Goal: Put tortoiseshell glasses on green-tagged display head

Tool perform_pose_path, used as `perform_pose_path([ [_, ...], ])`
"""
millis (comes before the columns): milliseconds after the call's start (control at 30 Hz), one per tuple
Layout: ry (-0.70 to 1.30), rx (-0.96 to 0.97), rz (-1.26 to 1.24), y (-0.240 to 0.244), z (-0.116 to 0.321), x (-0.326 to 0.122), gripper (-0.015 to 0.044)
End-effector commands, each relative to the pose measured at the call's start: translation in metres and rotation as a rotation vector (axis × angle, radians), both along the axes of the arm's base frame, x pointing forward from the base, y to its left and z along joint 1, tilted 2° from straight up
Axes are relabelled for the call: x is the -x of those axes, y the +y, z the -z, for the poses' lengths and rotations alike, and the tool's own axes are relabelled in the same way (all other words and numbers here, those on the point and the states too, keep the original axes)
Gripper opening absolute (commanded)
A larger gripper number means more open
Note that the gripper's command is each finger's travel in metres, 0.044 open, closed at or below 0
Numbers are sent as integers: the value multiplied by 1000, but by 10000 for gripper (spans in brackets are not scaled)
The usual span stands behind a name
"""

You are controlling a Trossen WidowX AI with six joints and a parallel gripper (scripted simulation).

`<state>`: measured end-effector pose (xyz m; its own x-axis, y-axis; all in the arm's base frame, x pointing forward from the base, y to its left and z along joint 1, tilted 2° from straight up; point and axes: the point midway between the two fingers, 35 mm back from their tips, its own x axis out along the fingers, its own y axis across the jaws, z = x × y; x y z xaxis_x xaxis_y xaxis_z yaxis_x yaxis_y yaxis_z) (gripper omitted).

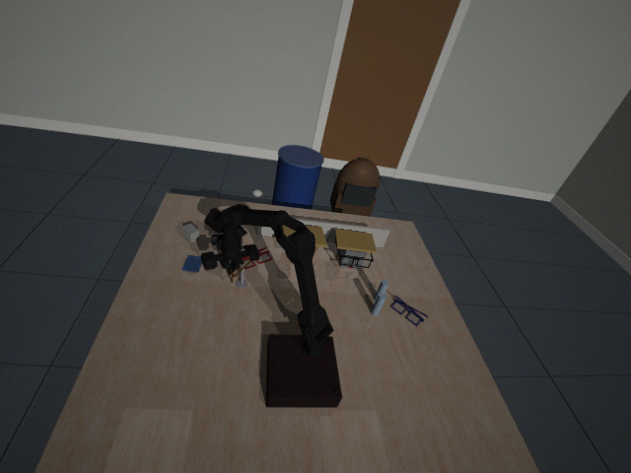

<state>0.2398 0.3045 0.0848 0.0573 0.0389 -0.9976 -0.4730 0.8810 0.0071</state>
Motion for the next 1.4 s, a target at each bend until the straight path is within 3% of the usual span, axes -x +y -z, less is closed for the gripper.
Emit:
perform_pose_path([
  [0,1,10,3,-2,22,0,0],
  [1367,0,9,3,15,24,-9,0],
])
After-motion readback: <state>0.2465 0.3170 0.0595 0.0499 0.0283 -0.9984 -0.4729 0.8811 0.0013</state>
